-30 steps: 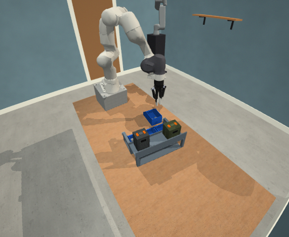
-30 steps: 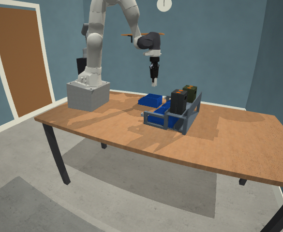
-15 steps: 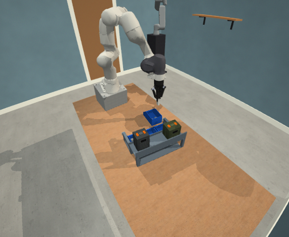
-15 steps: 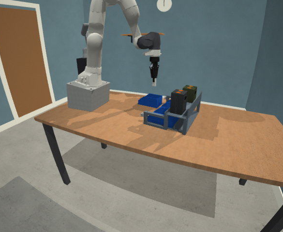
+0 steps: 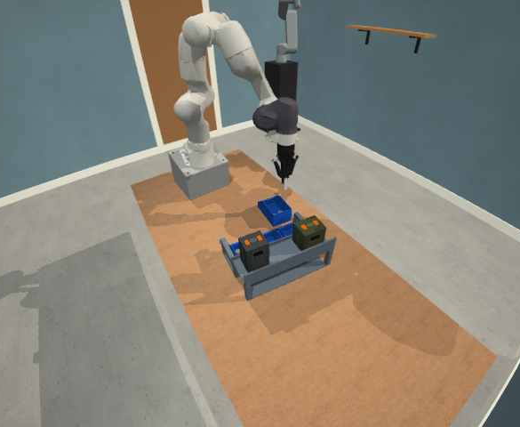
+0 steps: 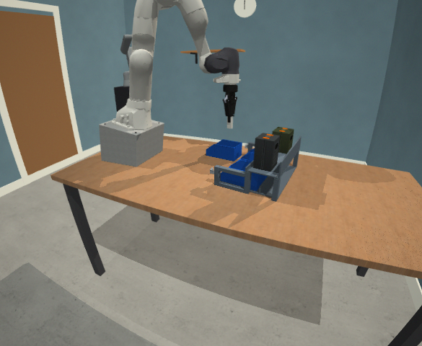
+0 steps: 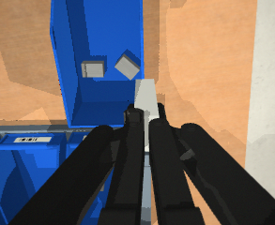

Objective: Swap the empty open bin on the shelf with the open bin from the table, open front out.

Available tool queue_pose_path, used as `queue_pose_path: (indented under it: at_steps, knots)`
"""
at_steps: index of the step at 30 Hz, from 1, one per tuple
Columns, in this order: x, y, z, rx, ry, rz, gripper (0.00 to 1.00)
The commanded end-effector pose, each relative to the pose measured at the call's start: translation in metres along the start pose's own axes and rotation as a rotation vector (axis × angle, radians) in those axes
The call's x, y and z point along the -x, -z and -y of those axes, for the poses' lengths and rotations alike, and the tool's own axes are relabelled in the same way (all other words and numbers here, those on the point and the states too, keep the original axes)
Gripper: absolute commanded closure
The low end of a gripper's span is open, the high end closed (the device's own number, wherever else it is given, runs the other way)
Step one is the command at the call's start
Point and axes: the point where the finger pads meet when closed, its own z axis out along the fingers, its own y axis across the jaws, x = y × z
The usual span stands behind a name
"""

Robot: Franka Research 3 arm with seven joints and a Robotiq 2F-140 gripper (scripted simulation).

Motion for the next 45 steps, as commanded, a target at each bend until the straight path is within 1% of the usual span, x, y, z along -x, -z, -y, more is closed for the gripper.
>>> queue_pose_path:
  at_steps: [1, 4, 6, 8, 10, 14, 18, 21, 23, 24, 26, 29, 33, 38, 40, 41, 45]
  knots:
    - [-0.001, 0.0, 0.001, -0.001, 0.016, -0.004, 1.0]
    - [0.007, -0.002, 0.008, -0.001, 0.093, -0.006, 1.0]
    - [0.007, -0.002, 0.008, -0.001, 0.093, -0.006, 1.0]
    - [0.018, -0.004, 0.017, 0.0, 0.193, -0.007, 1.0]
    - [0.032, -0.007, 0.031, 0.001, 0.331, -0.009, 1.0]
    - [0.066, -0.014, 0.069, -0.017, 0.436, 0.006, 1.0]
    - [0.099, -0.021, 0.115, -0.051, 0.505, 0.027, 1.0]
    - [0.117, -0.025, 0.147, -0.079, 0.553, 0.04, 1.0]
    - [0.117, -0.025, 0.147, -0.079, 0.553, 0.04, 1.0]
    - [0.121, -0.026, 0.156, -0.099, 0.598, 0.045, 1.0]
    - [0.128, -0.027, 0.169, -0.11, 0.647, 0.05, 1.0]
    - [0.133, -0.029, 0.18, -0.124, 0.723, 0.055, 1.0]
    - [0.134, -0.029, 0.182, -0.133, 0.826, 0.057, 1.0]
    - [0.134, -0.029, 0.182, -0.131, 0.969, 0.06, 1.0]
    - [0.134, -0.029, 0.182, -0.131, 0.969, 0.06, 1.0]
    - [0.134, -0.029, 0.182, -0.127, 1.044, 0.059, 0.43]
    - [0.134, -0.029, 0.182, -0.118, 1.152, 0.057, 0.43]
